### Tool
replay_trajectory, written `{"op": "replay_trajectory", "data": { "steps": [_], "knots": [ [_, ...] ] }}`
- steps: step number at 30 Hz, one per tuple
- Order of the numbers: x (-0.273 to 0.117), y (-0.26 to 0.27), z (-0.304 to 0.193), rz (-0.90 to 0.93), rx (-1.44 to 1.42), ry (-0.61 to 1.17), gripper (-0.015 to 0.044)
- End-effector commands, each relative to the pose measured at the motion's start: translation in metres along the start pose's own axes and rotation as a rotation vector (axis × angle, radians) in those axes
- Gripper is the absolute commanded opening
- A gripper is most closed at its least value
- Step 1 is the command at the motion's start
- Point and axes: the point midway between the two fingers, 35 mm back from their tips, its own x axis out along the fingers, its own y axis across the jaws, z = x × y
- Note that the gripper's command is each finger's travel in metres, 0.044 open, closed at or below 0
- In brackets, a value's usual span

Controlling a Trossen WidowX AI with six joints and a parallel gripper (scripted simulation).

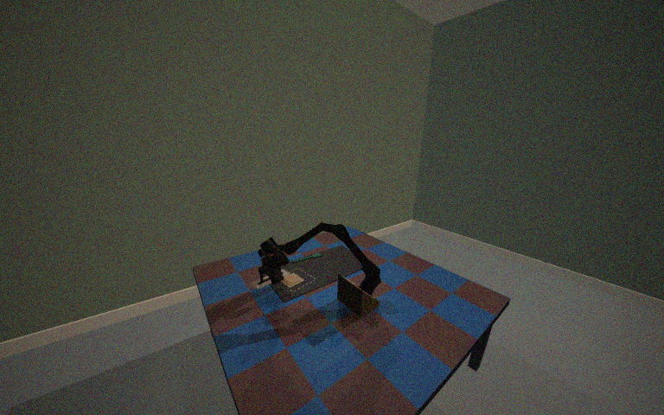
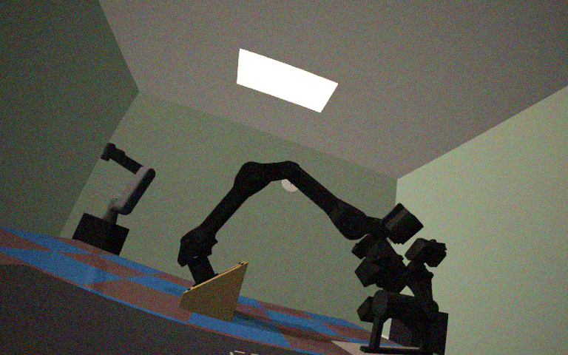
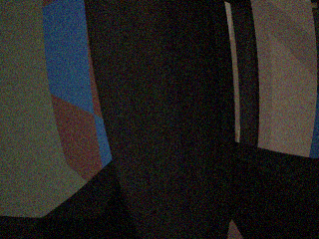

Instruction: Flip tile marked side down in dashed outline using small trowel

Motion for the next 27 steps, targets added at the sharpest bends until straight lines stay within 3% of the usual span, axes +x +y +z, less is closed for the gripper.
{"op": "replay_trajectory", "data": {
  "steps": [1, 9, 27],
  "knots": [
    [-0.003, -0.005, -0.021, 0.023, 0.012, -0.006, 0.0000],
    [-0.004, -0.025, -0.050, 0.040, 0.011, -0.014, 0.0000],
    [0.003, -0.033, -0.051, 0.041, 0.011, -0.014, 0.0000]
  ]
}}
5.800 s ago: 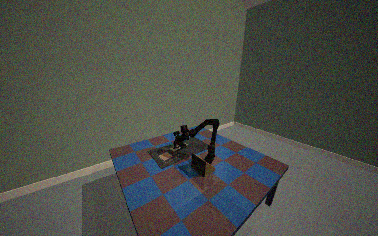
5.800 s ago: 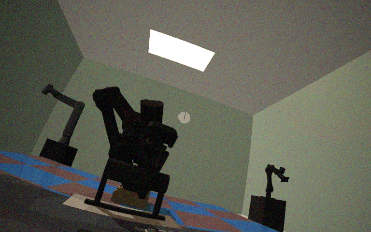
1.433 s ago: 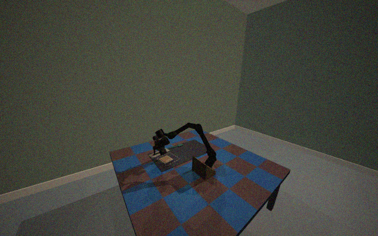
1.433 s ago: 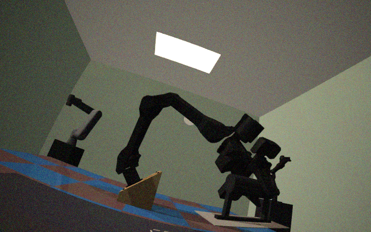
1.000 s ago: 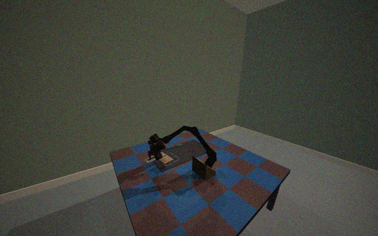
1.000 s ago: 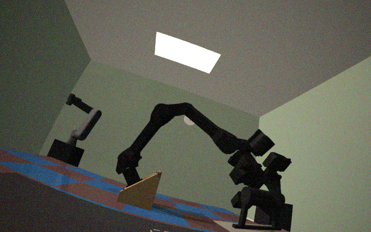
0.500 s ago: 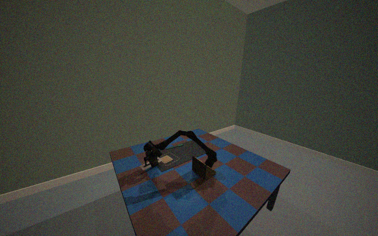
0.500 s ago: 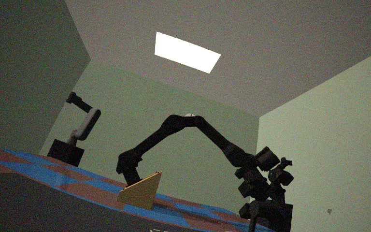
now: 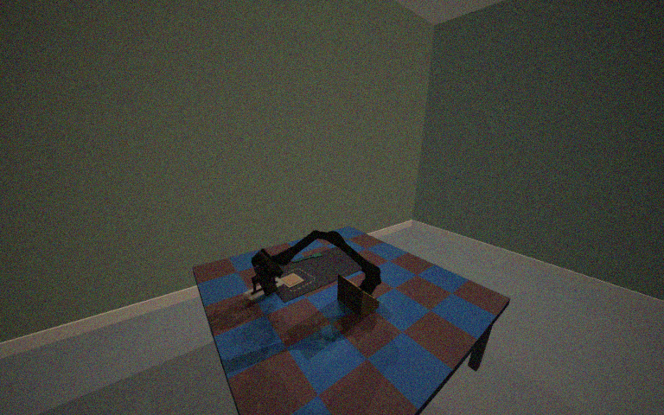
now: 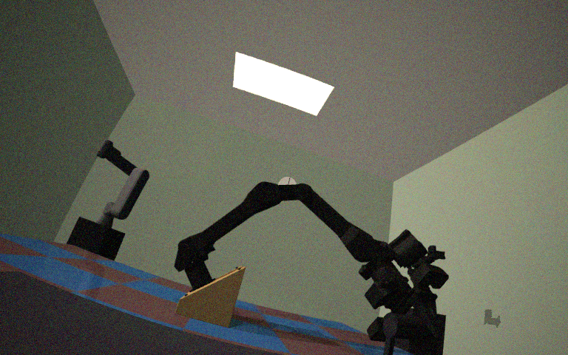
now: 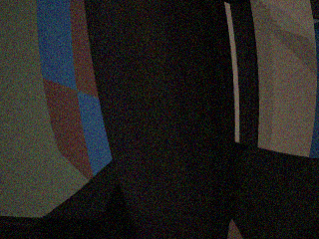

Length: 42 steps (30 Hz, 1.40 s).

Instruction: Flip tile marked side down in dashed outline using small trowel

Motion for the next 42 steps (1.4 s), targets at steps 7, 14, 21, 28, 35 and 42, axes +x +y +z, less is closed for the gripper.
{"op": "replay_trajectory", "data": {
  "steps": [7, 14, 21, 28, 35, 42],
  "knots": [
    [0.011, -0.009, 0.000, 0.007, 0.002, -0.005, 0.0000],
    [0.018, -0.018, 0.000, 0.007, 0.002, -0.006, 0.0000],
    [0.023, -0.023, 0.000, 0.007, 0.002, -0.006, 0.0000],
    [0.023, -0.023, 0.010, 0.007, 0.001, -0.006, 0.0000],
    [0.023, -0.024, 0.021, 0.007, 0.001, -0.007, 0.0000],
    [0.022, -0.023, 0.024, 0.007, 0.000, -0.007, 0.0000]
  ]
}}
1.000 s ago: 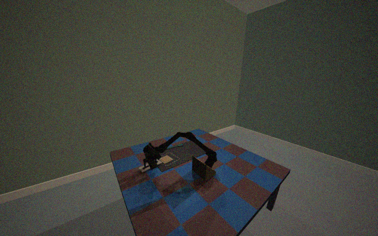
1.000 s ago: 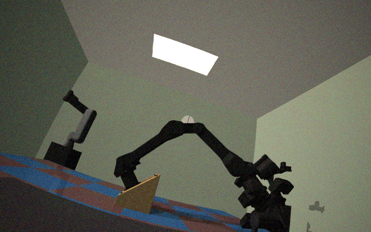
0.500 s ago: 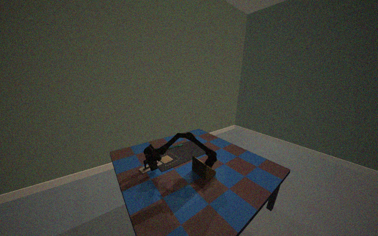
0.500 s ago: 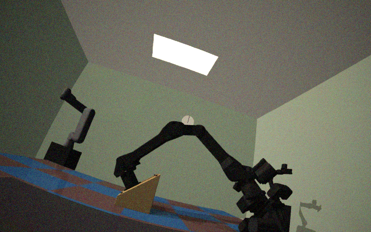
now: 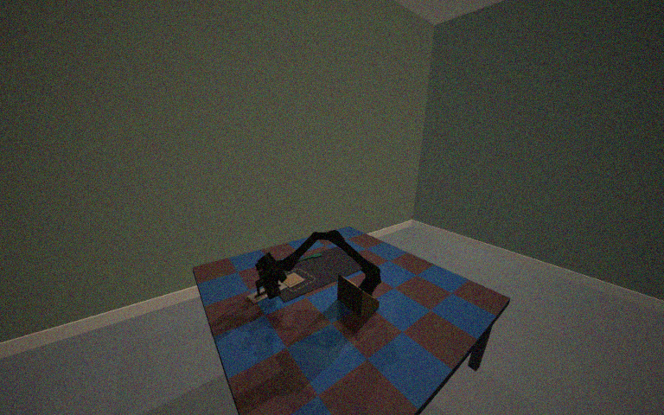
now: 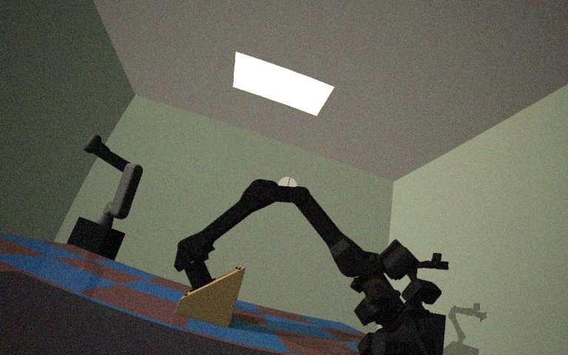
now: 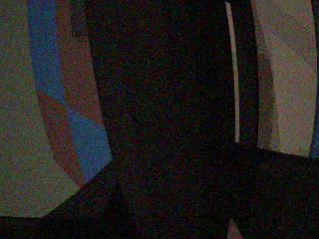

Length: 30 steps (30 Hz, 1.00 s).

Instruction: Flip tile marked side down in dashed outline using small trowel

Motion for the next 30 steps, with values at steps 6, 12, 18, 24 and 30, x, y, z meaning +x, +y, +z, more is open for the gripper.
{"op": "replay_trajectory", "data": {
  "steps": [6, 12, 18, 24, 30],
  "knots": [
    [-0.006, 0.010, -0.006, -0.003, -0.003, -0.006, 0.0000],
    [-0.014, 0.019, -0.017, -0.003, -0.002, -0.005, 0.0000],
    [-0.023, 0.027, -0.027, -0.003, -0.001, -0.005, 0.0000],
    [-0.027, 0.031, -0.031, -0.002, 0.000, -0.005, 0.0000],
    [-0.020, 0.042, -0.014, -0.036, -0.019, 0.007, 0.0000]
  ]
}}
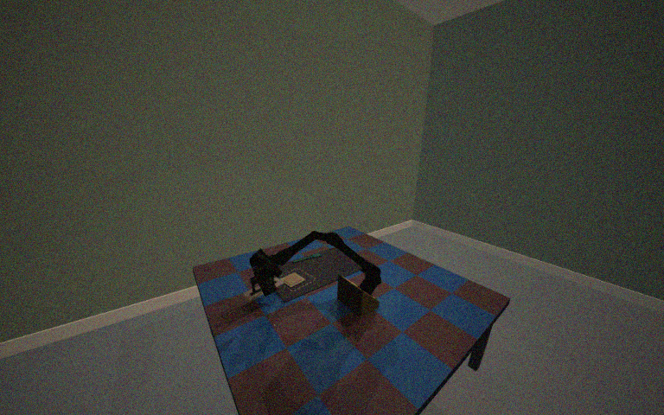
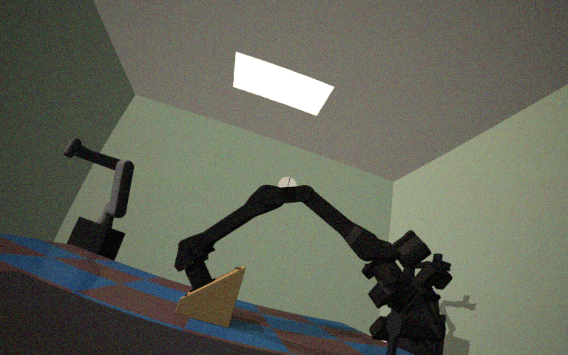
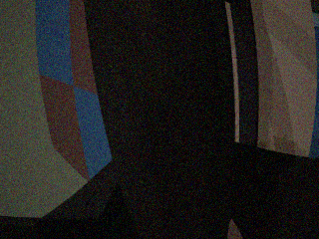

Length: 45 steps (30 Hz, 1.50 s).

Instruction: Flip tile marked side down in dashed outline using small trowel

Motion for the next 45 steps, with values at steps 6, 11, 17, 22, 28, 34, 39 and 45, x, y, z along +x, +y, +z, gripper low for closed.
{"op": "replay_trajectory", "data": {
  "steps": [6, 11, 17, 22, 28, 34, 39, 45],
  "knots": [
    [0.013, 0.032, 0.043, -0.065, -0.027, 0.032, 0.0000],
    [0.021, 0.043, 0.070, -0.105, -0.050, 0.056, 0.0000],
    [0.030, 0.054, 0.103, -0.146, -0.076, 0.088, 0.0000],
    [0.036, 0.061, 0.132, -0.176, -0.097, 0.117, 0.0000],
    [0.042, 0.067, 0.167, -0.205, -0.119, 0.153, 0.0000],
    [0.046, 0.070, 0.203, -0.228, -0.139, 0.190, 0.0000],
    [0.049, 0.070, 0.234, -0.242, -0.154, 0.221, 0.0000],
    [0.050, 0.067, 0.270, -0.255, -0.170, 0.258, 0.0000]
  ]
}}
